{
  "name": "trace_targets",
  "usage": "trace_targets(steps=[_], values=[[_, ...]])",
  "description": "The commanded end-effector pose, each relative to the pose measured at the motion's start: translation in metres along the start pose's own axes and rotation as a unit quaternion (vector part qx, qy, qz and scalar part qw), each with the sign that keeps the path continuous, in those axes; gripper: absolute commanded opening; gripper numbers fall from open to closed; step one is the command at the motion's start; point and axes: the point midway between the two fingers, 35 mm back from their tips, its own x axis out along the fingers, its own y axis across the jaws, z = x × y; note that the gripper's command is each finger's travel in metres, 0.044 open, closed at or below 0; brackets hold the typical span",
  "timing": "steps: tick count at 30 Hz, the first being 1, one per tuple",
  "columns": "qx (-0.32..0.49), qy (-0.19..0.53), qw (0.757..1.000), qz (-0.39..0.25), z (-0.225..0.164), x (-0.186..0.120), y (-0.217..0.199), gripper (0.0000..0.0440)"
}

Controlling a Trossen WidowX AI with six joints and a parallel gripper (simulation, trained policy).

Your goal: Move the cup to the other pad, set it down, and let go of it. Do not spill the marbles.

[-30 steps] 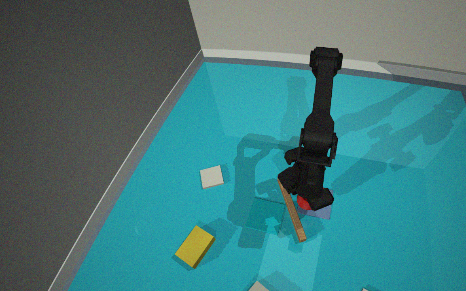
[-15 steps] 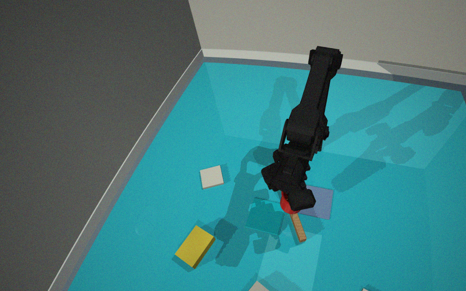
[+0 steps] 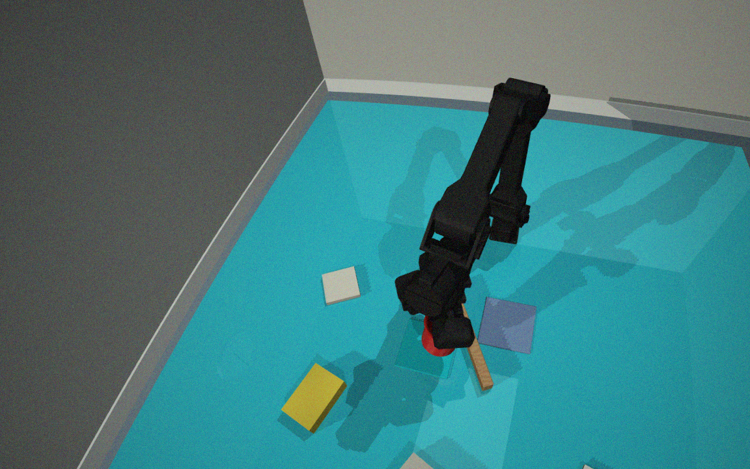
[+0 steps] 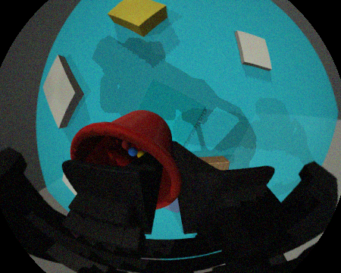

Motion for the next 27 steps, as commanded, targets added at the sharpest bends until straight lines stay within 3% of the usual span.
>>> trace_targets(steps=[1, 11, 14, 17, 27], values=[[0.003, -0.003, 1.0, -0.003, 0.003, 0.009, -0.003, 0.0], [0.021, -0.012, 1.0, -0.003, 0.007, 0.039, -0.012, 0.0041], [0.028, -0.014, 1.0, 0.001, 0.009, 0.043, -0.014, 0.0086], [0.037, -0.021, 0.999, 0.016, 0.014, 0.041, -0.011, 0.0139], [0.044, -0.025, 0.998, 0.045, 0.015, 0.024, -0.015, 0.0179]])
